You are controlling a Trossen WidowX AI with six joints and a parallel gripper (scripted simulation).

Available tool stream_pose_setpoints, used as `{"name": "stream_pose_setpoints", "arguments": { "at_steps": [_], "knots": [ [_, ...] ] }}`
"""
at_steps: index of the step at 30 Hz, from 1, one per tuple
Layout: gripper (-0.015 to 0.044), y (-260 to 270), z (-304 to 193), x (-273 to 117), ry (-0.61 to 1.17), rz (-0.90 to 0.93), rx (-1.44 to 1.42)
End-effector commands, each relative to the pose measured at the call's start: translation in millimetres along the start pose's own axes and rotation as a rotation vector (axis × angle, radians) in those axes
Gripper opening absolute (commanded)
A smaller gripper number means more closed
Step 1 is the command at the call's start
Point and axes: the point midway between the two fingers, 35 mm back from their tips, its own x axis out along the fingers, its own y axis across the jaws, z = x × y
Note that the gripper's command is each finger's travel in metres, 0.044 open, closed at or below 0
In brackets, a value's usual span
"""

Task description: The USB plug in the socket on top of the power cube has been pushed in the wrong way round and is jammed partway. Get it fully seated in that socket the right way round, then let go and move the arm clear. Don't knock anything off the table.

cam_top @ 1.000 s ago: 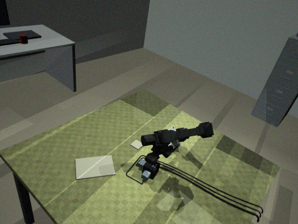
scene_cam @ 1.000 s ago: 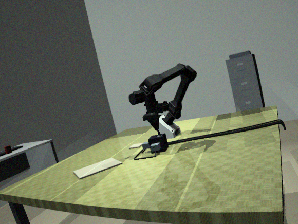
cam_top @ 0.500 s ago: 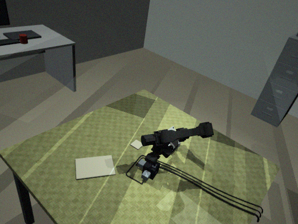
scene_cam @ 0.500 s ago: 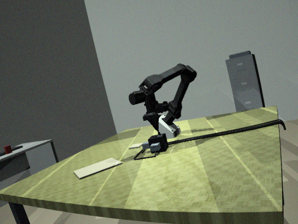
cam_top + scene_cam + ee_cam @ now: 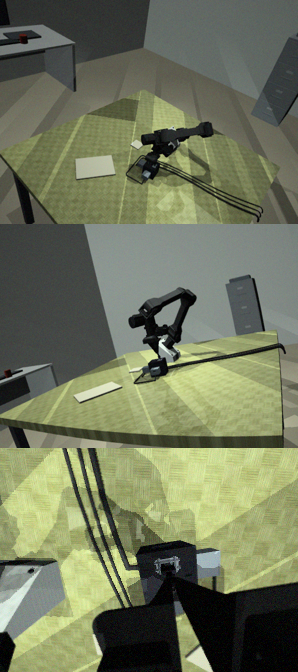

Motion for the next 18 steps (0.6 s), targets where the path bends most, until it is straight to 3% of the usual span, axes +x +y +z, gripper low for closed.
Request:
{"name": "stream_pose_setpoints", "arguments": {
  "at_steps": [1, 18],
  "knots": [
    [0.0, -1, -1, -4, 0.005, -0.004, -0.008],
    [0.0, -1, -1, -16, 0.005, -0.004, -0.008]
  ]
}}
